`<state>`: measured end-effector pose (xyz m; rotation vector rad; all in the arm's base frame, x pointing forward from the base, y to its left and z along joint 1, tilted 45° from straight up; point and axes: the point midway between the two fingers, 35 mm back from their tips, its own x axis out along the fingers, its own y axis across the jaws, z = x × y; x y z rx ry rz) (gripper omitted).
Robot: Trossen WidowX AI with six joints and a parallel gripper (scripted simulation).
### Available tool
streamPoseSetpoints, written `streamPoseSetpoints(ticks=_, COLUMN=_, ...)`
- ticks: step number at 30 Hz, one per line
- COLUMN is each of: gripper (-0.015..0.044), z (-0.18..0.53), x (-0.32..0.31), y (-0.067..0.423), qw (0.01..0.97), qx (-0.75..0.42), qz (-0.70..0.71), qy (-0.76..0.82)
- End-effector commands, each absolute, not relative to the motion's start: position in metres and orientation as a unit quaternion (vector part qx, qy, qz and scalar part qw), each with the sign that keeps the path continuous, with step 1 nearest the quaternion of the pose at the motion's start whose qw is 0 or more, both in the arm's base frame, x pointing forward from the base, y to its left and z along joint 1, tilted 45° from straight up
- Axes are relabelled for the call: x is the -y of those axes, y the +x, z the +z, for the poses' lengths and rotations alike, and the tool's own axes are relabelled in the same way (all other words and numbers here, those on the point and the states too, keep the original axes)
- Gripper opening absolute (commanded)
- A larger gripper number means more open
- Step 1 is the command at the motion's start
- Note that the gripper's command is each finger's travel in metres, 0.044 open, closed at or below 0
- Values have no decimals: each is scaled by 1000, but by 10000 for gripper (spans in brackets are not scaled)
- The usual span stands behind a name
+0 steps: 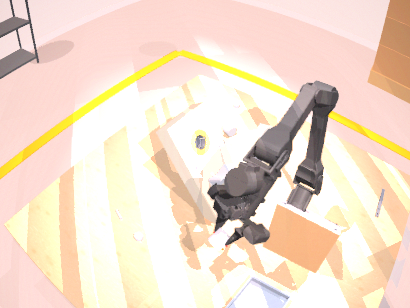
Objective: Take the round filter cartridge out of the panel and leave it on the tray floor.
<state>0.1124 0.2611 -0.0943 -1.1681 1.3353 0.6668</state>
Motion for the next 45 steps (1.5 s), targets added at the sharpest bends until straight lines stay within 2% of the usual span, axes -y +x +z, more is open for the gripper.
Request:
streamPoseSetpoints(ticks=1, gripper=0, z=-118, x=-255, y=82, qw=548, qx=-573, qz=324, qy=-515)
streamPoseSetpoints(ticks=21, gripper=0, z=-198, x=-187, y=-47, qw=381, qx=-559, qz=497, qy=-544)
streamPoseSetpoints(ticks=45, gripper=0, z=-247, x=-138, y=-54, qw=374, qx=-559, qz=502, qy=-544)
